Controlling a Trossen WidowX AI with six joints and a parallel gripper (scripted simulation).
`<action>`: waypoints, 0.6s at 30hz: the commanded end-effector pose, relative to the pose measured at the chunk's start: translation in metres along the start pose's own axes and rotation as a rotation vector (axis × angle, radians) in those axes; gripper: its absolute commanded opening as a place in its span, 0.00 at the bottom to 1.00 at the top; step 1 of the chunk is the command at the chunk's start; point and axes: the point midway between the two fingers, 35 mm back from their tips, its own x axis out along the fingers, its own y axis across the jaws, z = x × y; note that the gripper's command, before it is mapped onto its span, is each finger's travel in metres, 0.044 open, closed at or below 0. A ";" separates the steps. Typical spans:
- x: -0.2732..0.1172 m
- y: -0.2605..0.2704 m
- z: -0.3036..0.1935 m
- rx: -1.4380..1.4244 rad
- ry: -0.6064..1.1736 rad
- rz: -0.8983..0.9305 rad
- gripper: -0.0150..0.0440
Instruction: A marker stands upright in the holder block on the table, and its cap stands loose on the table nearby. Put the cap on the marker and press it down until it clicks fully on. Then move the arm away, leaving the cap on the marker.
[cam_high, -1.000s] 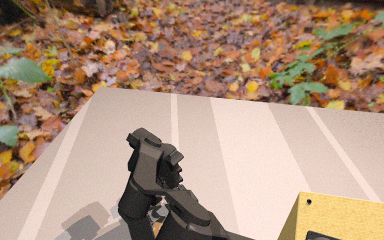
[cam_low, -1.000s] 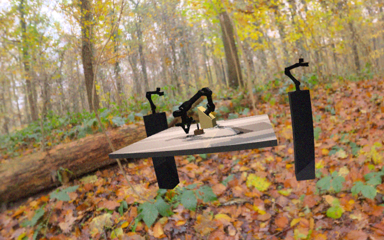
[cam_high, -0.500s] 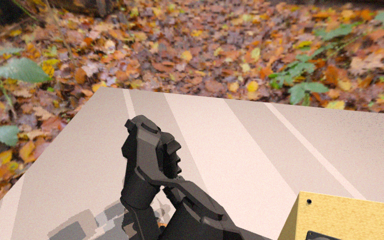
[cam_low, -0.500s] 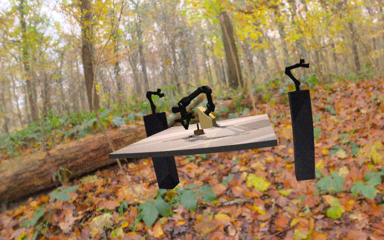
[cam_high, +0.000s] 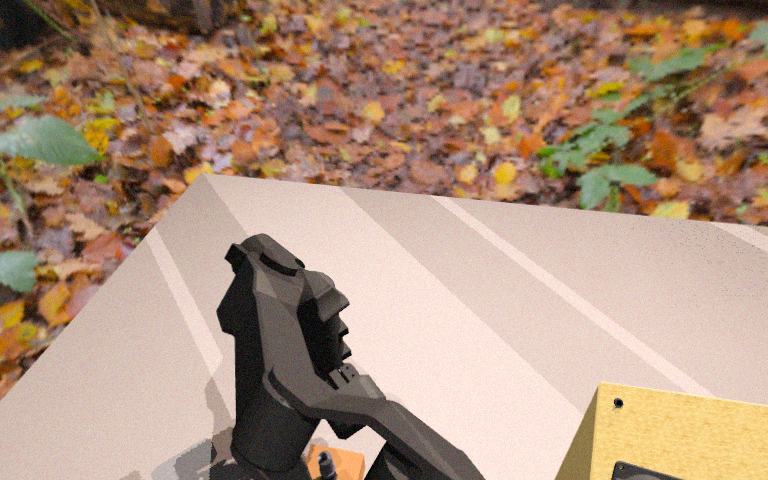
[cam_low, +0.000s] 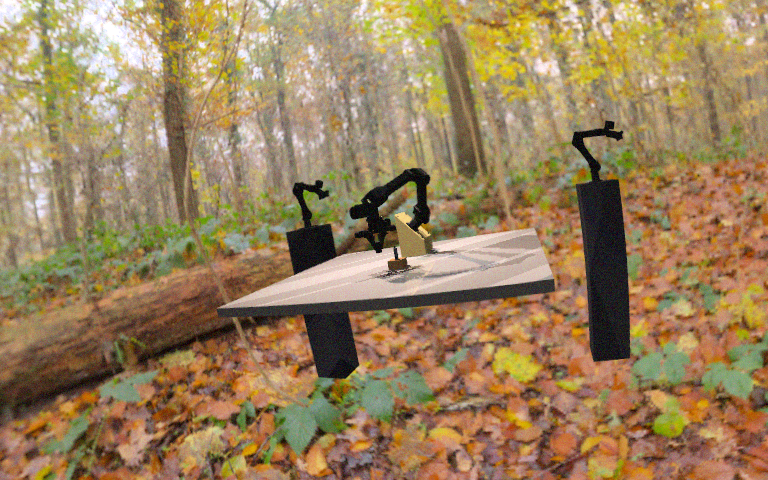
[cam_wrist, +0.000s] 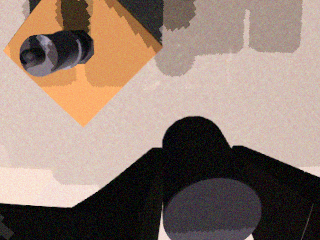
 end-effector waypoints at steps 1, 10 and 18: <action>-0.006 0.011 0.007 0.016 0.000 0.003 0.25; -0.020 0.032 0.023 0.009 -0.001 0.004 0.25; -0.032 0.052 0.037 -0.003 -0.003 0.005 0.25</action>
